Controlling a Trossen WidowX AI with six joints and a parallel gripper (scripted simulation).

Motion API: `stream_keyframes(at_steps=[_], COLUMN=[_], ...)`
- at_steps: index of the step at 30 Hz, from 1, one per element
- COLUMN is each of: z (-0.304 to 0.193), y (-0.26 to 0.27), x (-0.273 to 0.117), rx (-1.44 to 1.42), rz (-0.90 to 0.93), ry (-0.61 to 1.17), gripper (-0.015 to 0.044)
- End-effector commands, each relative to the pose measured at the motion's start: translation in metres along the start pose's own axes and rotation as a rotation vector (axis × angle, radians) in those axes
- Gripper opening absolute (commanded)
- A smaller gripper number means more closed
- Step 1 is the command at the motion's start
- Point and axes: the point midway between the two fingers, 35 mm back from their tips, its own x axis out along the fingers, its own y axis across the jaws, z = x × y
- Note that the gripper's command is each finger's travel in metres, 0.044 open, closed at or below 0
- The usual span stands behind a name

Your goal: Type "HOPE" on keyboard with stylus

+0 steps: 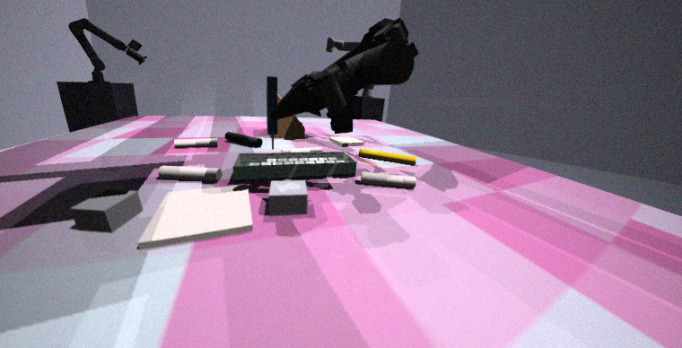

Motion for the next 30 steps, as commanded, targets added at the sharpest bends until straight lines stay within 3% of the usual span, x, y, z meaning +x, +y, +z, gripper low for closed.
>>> stream_keyframes(at_steps=[1,25,28,30], z=[-0.007,0.007,0.007,0.007], y=[0.009,0.012,0.013,0.013], x=[0.005,0.018,0.019,0.019], rx=[-0.003,-0.004,-0.004,-0.004], rz=[-0.003,-0.004,-0.004,-0.004], ry=[0.006,0.006,0.006,0.006], gripper=[0.0,0.0,0.0079,0.0081])
